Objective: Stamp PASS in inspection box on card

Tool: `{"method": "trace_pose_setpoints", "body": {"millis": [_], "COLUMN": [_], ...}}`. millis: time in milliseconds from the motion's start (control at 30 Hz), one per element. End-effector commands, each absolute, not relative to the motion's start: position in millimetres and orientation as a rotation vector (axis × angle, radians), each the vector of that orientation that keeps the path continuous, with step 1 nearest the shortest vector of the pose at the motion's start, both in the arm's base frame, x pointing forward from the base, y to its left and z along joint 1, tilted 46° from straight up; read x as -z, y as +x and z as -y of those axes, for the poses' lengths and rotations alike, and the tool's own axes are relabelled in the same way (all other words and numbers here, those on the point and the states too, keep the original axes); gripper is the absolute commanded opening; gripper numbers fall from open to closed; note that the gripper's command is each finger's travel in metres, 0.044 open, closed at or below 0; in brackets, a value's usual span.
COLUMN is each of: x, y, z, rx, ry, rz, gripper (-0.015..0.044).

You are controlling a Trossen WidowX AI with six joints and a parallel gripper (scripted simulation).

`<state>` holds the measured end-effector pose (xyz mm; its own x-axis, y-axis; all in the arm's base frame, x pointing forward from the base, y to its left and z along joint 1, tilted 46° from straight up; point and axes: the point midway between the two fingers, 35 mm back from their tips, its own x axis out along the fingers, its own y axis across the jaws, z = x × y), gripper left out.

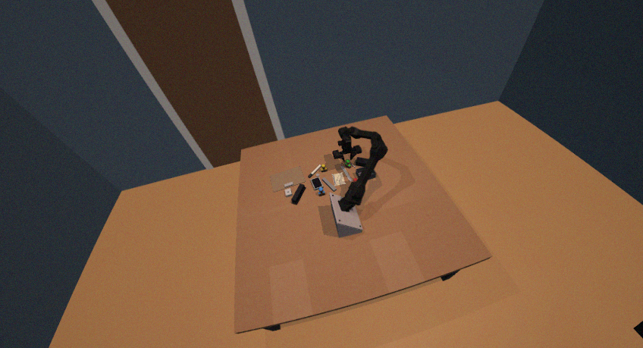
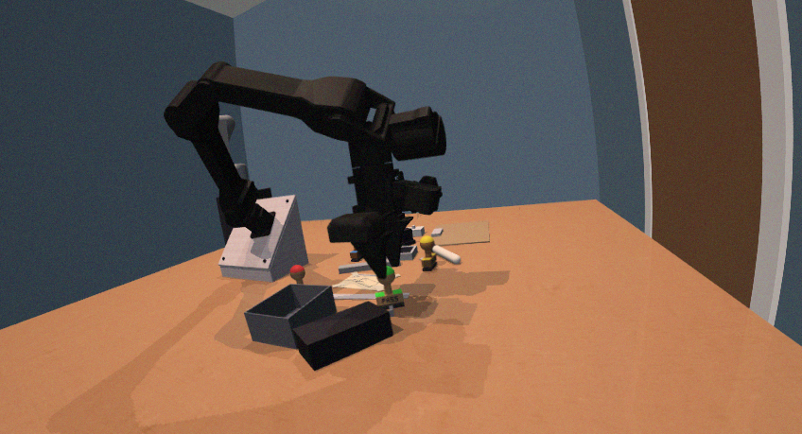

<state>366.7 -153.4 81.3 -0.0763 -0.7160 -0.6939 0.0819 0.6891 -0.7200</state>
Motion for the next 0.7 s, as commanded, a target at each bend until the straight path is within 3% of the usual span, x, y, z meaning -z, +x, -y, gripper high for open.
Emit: {"method": "trace_pose_setpoints", "body": {"millis": [0,667], "x": [-75.7,-58.7], "y": [363.5,358.1], "z": [159.5,179.2], "rx": [0.717,0.720], "ry": [-0.554,-0.557], "rz": [-1.525,-1.524], "gripper": [0.0222,0.0222]}}
